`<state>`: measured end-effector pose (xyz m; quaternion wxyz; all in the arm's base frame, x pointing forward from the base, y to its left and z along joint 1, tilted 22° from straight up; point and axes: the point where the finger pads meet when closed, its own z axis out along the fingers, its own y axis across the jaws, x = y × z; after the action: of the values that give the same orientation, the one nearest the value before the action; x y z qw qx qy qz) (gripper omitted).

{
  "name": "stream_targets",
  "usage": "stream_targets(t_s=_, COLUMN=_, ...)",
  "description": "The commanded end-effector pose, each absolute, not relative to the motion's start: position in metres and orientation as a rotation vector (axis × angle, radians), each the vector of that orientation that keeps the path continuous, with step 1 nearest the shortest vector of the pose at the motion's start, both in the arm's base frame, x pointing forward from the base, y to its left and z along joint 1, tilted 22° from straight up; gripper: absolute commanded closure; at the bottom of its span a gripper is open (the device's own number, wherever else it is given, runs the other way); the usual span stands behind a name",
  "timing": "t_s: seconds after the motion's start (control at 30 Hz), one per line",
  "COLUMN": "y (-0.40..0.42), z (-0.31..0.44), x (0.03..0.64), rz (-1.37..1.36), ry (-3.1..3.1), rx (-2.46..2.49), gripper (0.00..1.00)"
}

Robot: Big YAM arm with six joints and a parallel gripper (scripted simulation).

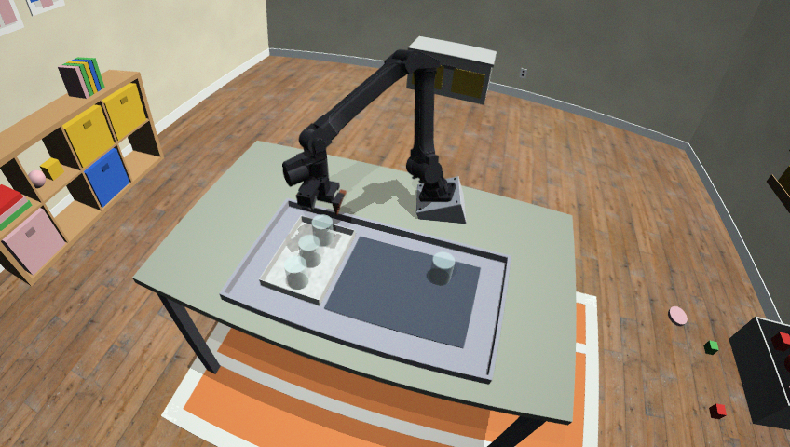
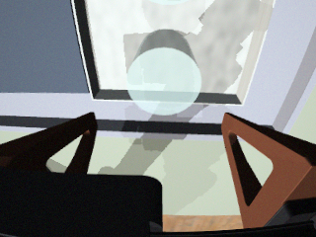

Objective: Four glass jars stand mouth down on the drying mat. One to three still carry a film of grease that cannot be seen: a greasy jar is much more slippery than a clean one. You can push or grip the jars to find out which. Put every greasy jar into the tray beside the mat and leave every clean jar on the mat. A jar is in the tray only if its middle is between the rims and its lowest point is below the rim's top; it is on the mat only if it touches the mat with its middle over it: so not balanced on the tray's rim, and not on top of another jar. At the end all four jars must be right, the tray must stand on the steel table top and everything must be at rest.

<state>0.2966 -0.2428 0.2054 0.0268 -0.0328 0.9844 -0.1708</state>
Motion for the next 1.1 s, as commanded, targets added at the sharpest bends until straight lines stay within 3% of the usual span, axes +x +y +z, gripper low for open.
stream_targets(t_s=0.0, y=-0.246, z=0.23, x=0.308, rz=-0.564, ry=2.993, rx=-0.083, gripper=0.0)
stream_targets(t_s=1.07, y=-0.246, z=0.242, x=0.312, rz=-0.564, ry=2.993, rx=-0.083, gripper=0.0)
